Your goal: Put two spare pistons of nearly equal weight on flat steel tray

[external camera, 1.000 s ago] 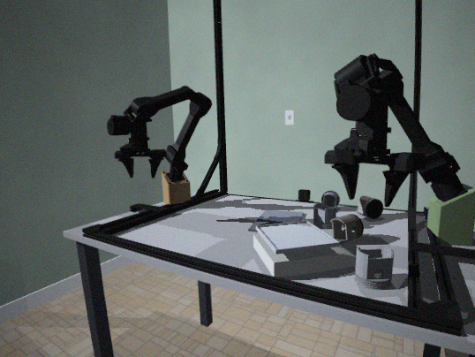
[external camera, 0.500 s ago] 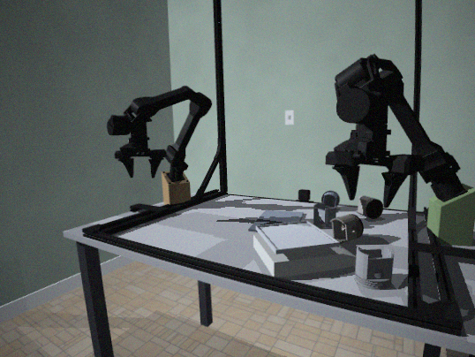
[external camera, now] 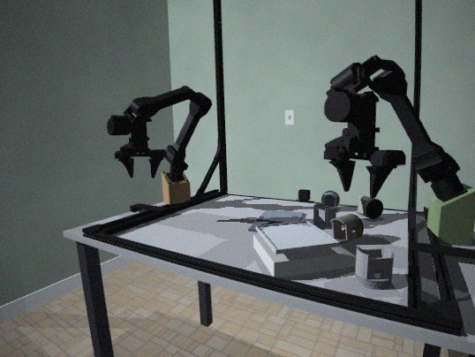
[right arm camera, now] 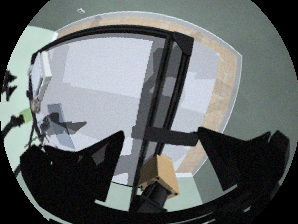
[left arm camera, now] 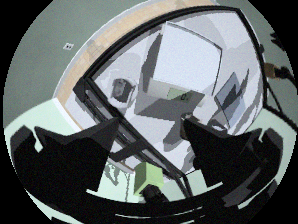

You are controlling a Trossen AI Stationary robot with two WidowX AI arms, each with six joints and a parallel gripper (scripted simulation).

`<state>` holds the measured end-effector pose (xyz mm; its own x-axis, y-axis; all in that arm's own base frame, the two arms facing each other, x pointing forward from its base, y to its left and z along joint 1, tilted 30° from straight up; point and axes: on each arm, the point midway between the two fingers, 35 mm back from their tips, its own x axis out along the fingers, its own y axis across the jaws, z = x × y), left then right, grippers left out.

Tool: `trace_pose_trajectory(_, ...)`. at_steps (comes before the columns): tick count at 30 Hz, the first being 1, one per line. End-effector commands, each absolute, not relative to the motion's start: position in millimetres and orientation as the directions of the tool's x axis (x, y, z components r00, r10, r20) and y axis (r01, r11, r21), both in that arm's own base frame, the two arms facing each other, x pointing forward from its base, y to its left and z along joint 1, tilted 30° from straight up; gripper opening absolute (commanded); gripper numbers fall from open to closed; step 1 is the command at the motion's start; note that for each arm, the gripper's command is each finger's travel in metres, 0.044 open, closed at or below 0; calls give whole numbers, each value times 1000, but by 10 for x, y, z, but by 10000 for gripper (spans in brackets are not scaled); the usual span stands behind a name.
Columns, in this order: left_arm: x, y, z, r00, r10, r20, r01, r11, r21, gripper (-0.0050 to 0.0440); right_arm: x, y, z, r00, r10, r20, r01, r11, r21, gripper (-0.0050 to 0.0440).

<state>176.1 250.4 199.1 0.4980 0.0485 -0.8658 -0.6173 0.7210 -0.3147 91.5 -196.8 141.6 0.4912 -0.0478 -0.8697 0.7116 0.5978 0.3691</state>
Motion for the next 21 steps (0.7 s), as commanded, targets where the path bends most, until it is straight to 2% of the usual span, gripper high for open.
trace_pose_trajectory(1, 1778, 2303, 1989, 496, 50, -867, -603, 738, -302, 378, 919, -1966, 1418, 494, -47, -868, 709, 599, 371, 440)
trace_pose_trajectory(21, 1746, 1462, 1868, 499, 48, -865, -471, 853, -224, 378, 919, -1966, 1418, 494, -47, -868, 709, 599, 371, 440)
